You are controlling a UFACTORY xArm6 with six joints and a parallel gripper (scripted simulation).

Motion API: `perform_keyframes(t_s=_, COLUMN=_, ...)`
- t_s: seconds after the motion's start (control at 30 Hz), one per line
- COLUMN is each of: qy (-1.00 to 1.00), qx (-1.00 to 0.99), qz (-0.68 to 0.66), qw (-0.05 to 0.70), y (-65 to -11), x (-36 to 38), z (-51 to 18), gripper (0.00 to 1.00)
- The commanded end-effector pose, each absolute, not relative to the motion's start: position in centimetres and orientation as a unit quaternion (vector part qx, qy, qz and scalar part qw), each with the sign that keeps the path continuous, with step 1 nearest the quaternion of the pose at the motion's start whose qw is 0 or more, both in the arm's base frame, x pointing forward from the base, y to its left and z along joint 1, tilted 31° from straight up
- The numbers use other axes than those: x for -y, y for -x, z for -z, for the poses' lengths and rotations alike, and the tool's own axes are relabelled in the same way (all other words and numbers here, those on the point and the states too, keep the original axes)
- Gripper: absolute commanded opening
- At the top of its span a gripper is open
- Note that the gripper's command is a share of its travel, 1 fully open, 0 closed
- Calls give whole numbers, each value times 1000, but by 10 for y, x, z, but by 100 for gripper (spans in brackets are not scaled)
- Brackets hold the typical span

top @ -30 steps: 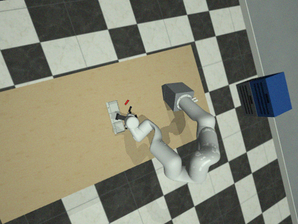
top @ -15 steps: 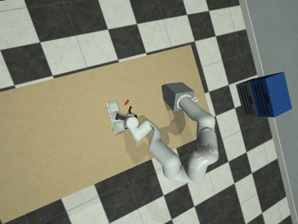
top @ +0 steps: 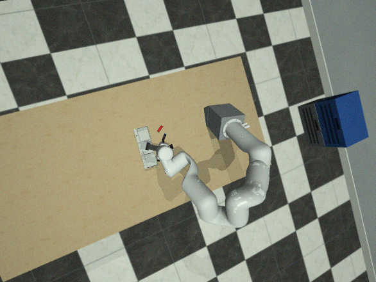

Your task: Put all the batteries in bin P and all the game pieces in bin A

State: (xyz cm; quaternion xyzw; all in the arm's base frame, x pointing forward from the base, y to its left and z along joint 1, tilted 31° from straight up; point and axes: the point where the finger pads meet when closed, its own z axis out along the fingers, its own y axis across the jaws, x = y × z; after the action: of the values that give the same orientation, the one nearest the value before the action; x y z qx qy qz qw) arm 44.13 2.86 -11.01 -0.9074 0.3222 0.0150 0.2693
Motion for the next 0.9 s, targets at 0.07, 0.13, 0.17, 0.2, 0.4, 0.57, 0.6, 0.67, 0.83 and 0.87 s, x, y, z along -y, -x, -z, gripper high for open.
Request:
perform_keyframes(t_s=0.07, qy=907, qx=-322, qz=-12, qw=270, y=-445, x=-31, z=115, gripper=30)
perform_keyframes(t_s=0.13, qy=907, qx=-322, qz=-12, qw=270, y=-445, x=-31, z=116, gripper=30)
perform_keyframes(t_s=0.17, qy=907, qx=-322, qz=-12, qw=270, y=-445, x=-32, z=117, gripper=30)
perform_keyframes(t_s=0.2, qy=907, qx=-322, qz=-12, qw=270, y=-445, x=-32, z=117, gripper=30)
perform_keyframes(t_s=0.4, qy=907, qx=-322, qz=-12, qw=270, y=-446, x=-36, z=123, gripper=30)
perform_keyframes(t_s=0.57, qy=907, qx=-322, qz=-12, qw=270, y=-446, x=-37, z=125, gripper=30)
perform_keyframes(t_s=0.6, qy=907, qx=-322, qz=-12, qw=270, y=-446, x=-37, z=125, gripper=30)
perform_keyframes(t_s=0.67, qy=907, qx=-322, qz=-12, qw=270, y=-446, x=-37, z=125, gripper=30)
perform_keyframes(t_s=0.83, qy=907, qx=-322, qz=-12, qw=270, y=-446, x=-37, z=125, gripper=30)
perform_keyframes(t_s=0.87, qy=907, qx=-322, qz=-12, qw=270, y=-446, x=-37, z=125, gripper=30)
